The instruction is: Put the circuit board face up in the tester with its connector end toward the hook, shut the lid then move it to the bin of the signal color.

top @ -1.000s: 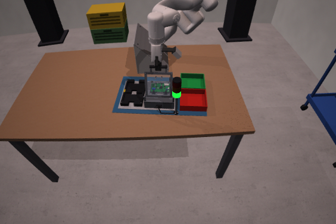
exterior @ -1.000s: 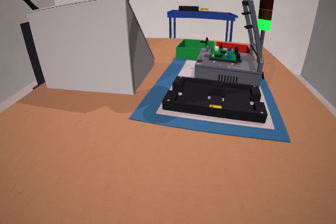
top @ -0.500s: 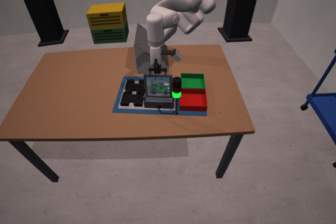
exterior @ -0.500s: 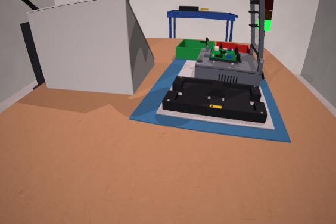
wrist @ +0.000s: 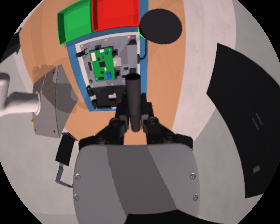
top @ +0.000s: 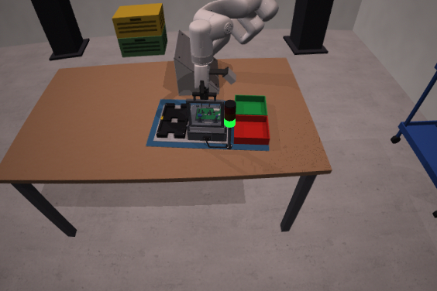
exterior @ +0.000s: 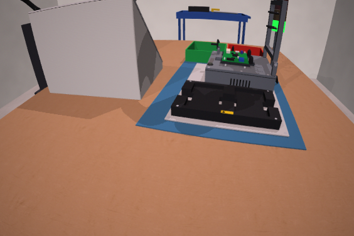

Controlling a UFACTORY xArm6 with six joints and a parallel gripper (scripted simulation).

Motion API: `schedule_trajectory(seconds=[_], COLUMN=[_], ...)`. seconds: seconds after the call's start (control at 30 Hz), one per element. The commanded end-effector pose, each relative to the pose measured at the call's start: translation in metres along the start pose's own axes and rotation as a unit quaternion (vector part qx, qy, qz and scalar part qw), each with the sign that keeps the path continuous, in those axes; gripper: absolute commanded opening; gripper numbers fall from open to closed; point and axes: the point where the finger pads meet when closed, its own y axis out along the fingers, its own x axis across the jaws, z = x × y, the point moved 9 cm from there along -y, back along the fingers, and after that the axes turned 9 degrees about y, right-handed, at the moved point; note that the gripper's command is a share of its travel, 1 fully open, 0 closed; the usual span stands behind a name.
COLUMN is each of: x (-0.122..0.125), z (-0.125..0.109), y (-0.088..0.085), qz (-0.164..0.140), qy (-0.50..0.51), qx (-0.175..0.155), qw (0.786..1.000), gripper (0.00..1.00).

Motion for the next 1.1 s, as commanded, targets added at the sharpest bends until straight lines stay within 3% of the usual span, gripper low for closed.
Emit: schedule_trajectory(seconds=[0.0,1.07], x=[0.007,0.027], z=[0.001,0.004], y=[-0.001,0.001], qz=[-0.001,-0.001], qy=[0.0,0.0], qx=[0.0,0.0], qw=[1.0,1.0], gripper=[0.0,0.0])
